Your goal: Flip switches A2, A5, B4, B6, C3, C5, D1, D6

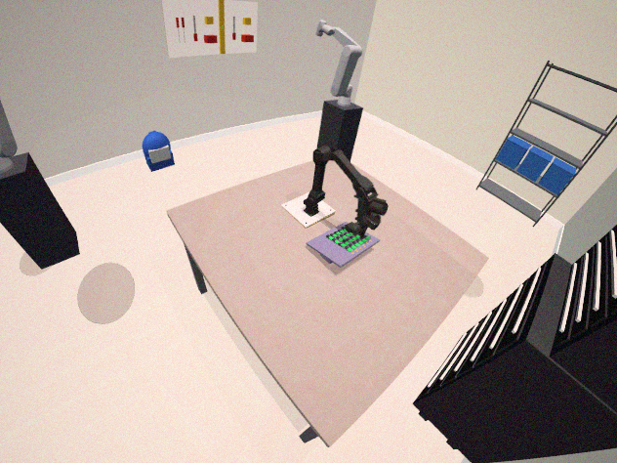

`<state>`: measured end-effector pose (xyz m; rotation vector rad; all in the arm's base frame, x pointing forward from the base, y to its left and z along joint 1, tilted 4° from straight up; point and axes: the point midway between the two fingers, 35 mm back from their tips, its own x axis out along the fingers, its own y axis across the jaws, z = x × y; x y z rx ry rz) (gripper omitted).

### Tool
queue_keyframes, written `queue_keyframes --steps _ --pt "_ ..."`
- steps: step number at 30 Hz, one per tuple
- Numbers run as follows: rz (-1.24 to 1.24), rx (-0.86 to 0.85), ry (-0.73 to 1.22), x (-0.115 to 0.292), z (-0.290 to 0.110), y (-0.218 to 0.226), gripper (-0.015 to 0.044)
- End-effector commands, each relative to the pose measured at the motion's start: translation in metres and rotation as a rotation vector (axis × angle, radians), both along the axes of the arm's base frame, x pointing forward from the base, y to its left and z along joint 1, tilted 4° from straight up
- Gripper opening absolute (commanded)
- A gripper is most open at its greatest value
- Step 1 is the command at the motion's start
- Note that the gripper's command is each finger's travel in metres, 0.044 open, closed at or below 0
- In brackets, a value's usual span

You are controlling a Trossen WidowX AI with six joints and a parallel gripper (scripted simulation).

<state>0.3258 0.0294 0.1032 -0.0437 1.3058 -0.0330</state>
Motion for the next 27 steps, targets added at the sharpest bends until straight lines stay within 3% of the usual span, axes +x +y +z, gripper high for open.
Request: queue_keyframes --steps 1,27 --pt "0.003 -0.007 0.001 -0.0002 -0.0008 -0.0009 0.0000" --pt "0.003 -0.007 0.001 0.0006 -0.0039 -0.0011 0.0000"
